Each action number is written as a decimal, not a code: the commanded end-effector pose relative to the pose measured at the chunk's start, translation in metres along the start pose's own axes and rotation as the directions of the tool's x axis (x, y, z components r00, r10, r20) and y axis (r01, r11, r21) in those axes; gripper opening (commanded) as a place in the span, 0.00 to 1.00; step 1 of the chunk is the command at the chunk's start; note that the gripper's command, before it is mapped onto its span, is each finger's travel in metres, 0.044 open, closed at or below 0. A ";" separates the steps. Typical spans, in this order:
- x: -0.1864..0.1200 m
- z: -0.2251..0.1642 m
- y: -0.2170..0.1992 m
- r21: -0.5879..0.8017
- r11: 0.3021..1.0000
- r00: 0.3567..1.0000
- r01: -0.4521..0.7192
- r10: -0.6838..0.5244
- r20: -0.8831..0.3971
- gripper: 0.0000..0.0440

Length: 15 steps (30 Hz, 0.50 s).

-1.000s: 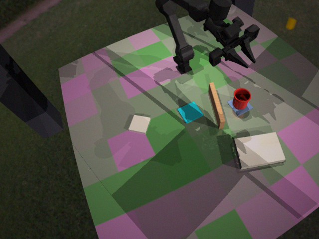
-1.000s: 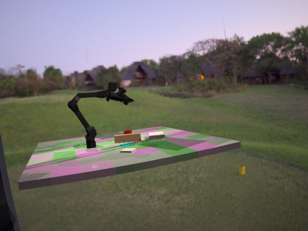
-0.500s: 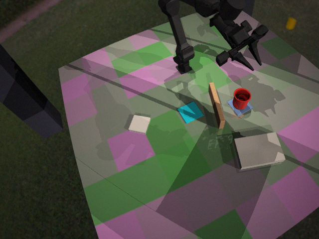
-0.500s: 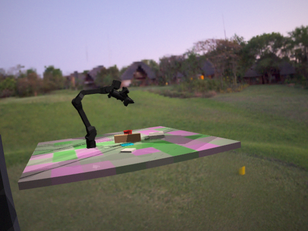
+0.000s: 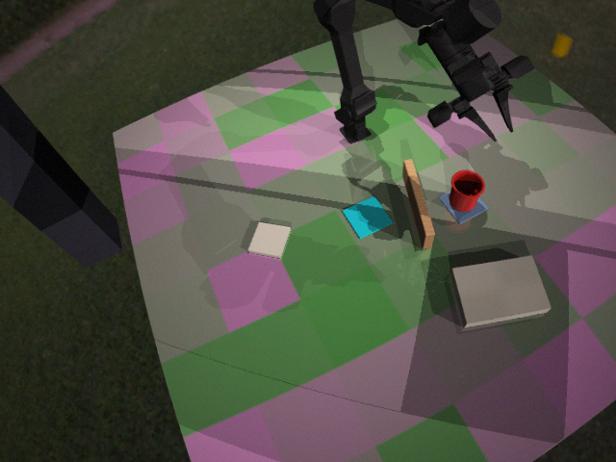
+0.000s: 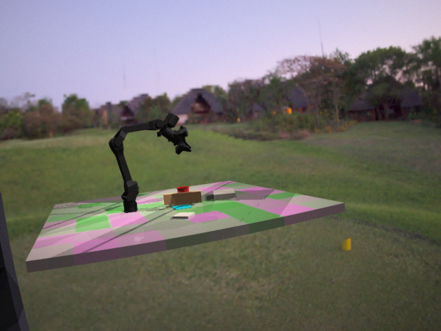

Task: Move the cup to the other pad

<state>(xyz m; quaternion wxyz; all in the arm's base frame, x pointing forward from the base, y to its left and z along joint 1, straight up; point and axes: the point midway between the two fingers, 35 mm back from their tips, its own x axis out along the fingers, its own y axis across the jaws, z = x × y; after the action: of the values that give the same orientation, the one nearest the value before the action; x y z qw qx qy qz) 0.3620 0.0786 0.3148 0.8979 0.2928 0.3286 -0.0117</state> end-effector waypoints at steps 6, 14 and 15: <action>0.012 -0.015 0.003 0.114 0.990 0.990 0.083 -0.069 -0.123 0.31; 0.020 -0.028 -0.001 0.180 0.966 0.965 0.184 -0.143 -0.220 0.29; 0.021 -0.030 -0.002 0.186 0.962 0.961 0.198 -0.153 -0.231 0.28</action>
<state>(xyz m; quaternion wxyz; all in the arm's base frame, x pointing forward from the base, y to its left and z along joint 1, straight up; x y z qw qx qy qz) 0.3605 0.0930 0.2912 0.8340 0.3461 0.4229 -0.0759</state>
